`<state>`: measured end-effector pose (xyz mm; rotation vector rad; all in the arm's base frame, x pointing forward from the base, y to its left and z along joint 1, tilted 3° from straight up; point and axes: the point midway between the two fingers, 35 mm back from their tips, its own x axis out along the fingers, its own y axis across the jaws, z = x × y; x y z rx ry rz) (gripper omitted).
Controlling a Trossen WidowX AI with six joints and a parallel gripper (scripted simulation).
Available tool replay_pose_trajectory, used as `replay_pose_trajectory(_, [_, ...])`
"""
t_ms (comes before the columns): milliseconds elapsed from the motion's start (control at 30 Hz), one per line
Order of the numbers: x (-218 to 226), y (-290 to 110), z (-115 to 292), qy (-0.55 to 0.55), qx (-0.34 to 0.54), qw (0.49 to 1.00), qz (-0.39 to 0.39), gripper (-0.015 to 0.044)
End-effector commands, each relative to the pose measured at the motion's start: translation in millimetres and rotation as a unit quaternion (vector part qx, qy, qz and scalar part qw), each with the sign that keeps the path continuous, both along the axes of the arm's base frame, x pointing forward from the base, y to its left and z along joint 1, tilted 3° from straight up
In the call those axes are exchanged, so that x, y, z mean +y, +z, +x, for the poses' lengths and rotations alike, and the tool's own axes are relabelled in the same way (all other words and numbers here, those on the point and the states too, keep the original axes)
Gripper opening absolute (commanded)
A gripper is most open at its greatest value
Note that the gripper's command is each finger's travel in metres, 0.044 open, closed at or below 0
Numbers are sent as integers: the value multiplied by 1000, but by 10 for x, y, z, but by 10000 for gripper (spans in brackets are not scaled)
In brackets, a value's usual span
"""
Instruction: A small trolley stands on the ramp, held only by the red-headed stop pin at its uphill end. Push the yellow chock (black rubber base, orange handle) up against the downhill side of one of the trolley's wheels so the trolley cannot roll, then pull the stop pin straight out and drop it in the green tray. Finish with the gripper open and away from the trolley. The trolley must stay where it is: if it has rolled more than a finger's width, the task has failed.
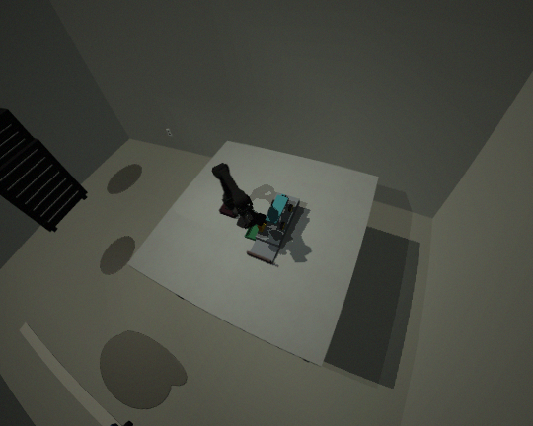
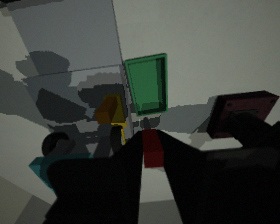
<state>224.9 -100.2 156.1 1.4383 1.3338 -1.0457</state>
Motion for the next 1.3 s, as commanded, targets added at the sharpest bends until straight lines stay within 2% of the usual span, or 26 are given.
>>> replay_pose_trajectory(0, [-2,1,-7,-39,8,999,-8,0])
replay_pose_trajectory(633, [40,0,-15,-315,53,947,-40,0])
replay_pose_trajectory(1267, [77,6,-9,-568,71,818,-60,0])
